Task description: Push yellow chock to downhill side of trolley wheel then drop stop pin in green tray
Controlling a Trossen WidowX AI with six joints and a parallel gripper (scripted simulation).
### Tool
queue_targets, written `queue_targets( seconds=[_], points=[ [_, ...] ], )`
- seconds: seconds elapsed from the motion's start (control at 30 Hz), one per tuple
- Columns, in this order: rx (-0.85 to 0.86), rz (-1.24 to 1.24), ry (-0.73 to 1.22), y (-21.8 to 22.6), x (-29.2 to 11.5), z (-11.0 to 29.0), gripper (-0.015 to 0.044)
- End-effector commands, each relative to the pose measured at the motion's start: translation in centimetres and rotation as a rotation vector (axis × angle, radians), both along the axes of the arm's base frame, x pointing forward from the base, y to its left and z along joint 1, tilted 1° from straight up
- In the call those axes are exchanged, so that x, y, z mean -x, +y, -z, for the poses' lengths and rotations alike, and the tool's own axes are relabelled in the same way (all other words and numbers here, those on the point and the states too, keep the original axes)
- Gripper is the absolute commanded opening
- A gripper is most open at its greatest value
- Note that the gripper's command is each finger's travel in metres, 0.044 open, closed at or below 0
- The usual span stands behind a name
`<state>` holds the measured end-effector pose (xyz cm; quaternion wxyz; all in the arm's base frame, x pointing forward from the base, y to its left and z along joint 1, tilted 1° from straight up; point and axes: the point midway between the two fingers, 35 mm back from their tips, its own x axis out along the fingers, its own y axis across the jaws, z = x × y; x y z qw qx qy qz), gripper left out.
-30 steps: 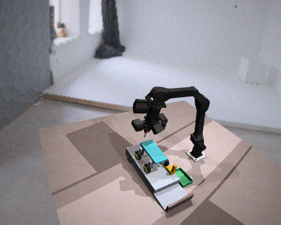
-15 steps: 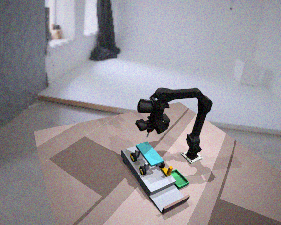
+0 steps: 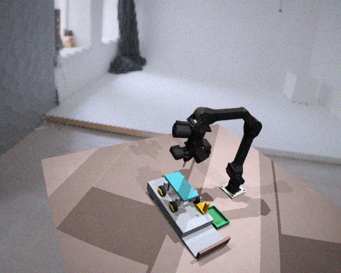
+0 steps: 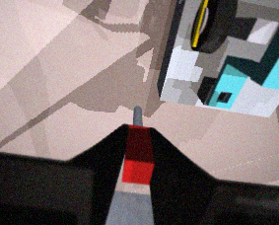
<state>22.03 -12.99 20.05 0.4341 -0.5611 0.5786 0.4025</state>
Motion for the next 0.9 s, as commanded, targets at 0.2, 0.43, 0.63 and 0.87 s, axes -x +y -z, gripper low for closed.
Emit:
queue_targets(
  seconds=[0.2, 0.43, 0.63, 0.87],
  points=[
    [0.003, -0.002, -0.008, 3.9, -0.2, 0.8, 0.0],
    [0.0, -0.002, -0.008, 6.4, -0.5, 1.3, 0.0],
    [-0.001, -0.002, -0.008, 8.5, -0.6, 1.7, 0.0],
    [-0.003, -0.002, -0.008, 10.9, -0.7, 1.9, 0.0]
  ],
)
